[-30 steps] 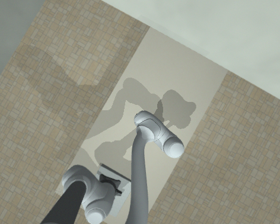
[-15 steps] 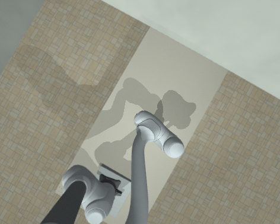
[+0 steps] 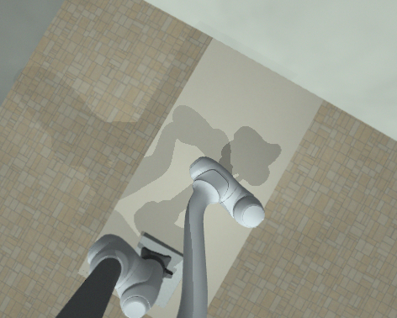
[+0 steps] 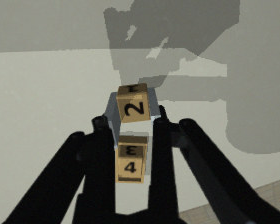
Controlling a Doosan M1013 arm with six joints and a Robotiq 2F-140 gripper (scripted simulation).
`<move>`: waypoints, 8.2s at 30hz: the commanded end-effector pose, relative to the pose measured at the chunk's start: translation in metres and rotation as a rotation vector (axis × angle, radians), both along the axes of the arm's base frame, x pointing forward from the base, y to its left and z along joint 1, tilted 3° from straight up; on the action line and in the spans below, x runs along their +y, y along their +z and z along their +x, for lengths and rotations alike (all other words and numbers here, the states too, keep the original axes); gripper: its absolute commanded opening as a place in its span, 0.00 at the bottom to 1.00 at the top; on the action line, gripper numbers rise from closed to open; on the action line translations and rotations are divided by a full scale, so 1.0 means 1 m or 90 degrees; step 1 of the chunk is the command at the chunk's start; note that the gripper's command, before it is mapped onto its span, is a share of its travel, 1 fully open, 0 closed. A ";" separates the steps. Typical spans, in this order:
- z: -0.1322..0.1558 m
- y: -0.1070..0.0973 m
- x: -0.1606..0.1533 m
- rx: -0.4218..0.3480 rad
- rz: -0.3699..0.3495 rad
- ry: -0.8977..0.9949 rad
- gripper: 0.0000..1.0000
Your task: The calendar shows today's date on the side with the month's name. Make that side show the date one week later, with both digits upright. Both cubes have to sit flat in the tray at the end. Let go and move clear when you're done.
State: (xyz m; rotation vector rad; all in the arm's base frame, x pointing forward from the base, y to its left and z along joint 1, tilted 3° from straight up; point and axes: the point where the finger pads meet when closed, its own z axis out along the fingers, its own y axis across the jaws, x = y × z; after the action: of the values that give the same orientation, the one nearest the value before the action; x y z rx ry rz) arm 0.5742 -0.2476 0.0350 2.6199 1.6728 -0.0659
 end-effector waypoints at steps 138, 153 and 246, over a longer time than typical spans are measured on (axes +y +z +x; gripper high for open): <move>-0.001 -0.026 -0.001 -0.006 -0.002 -0.119 0.25; -0.001 -0.026 -0.001 -0.006 -0.002 -0.119 0.25; -0.001 -0.026 -0.001 -0.006 -0.002 -0.119 0.36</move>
State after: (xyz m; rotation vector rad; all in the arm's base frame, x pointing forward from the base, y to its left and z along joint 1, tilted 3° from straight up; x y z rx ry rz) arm 0.5736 -0.2482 0.0087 2.7613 1.4197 -0.0611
